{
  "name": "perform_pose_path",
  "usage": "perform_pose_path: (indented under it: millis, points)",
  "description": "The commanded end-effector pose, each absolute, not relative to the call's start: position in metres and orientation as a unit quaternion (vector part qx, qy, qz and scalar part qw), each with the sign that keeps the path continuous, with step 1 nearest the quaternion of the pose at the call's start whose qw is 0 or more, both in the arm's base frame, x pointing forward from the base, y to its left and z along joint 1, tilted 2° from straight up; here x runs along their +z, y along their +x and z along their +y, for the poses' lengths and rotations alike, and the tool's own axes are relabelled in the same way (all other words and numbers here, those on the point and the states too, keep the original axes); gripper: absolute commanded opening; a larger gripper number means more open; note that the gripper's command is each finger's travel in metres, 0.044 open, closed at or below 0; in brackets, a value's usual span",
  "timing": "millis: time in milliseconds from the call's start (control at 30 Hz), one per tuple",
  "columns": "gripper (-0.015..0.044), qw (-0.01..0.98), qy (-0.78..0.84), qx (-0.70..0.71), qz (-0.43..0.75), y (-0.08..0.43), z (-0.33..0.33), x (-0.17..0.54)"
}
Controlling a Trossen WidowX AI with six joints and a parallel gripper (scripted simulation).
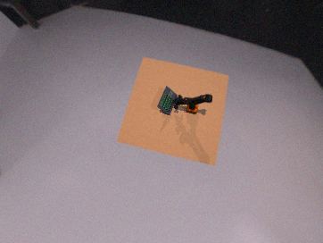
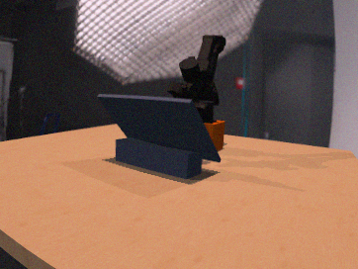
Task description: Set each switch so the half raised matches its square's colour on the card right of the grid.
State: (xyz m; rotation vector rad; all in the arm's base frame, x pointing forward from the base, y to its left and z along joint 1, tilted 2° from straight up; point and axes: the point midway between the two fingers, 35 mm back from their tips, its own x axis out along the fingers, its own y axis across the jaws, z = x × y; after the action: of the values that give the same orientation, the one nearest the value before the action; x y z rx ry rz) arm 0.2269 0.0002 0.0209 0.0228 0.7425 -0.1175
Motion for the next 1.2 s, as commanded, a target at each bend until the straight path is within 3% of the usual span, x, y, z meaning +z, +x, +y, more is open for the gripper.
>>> perform_pose_path:
  millis: [0,1167]
  points:
    - [0.0,0.929,0.01,-0.055,0.366,0.2272,0.0004,0.0163]
    - [0.0,0.929,0.01,-0.055,0.366,0.2369,-0.0007,0.0069]
